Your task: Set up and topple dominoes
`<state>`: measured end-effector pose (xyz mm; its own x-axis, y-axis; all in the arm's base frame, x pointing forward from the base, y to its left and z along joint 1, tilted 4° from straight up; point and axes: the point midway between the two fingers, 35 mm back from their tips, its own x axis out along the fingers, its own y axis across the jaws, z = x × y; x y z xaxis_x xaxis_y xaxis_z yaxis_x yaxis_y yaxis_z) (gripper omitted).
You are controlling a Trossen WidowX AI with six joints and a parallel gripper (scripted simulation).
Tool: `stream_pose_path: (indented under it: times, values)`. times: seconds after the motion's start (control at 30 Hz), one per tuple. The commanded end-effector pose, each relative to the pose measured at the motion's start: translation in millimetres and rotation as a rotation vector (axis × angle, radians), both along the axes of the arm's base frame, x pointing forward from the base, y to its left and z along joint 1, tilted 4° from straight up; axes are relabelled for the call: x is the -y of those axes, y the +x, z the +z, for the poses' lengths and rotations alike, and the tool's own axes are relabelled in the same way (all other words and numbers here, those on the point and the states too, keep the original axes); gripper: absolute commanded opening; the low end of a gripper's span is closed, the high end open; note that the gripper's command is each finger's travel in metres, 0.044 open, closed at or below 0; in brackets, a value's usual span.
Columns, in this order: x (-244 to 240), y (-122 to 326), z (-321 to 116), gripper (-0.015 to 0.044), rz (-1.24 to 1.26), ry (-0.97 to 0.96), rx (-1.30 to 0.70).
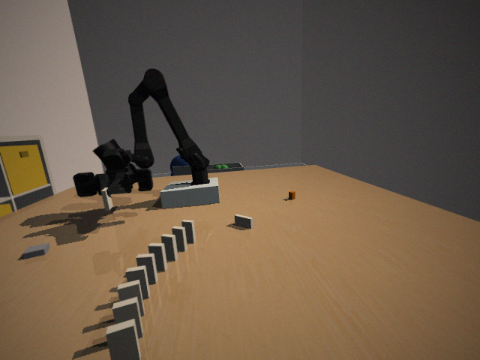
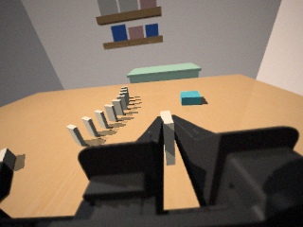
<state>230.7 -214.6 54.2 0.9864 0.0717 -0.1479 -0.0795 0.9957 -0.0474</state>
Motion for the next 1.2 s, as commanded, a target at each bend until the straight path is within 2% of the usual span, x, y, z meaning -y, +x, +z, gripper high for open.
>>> stream_pose_path:
  times: [0.0,0.77,1.17]
  values:
    - [0,0,-8,0.0028,-0.001,0.007,-0.002]
    - [-9,-2,-61,0.0028,-0.003,0.005,-0.003]
    - [-9,-2,-62,0.0028,-0.003,0.005,-0.003]
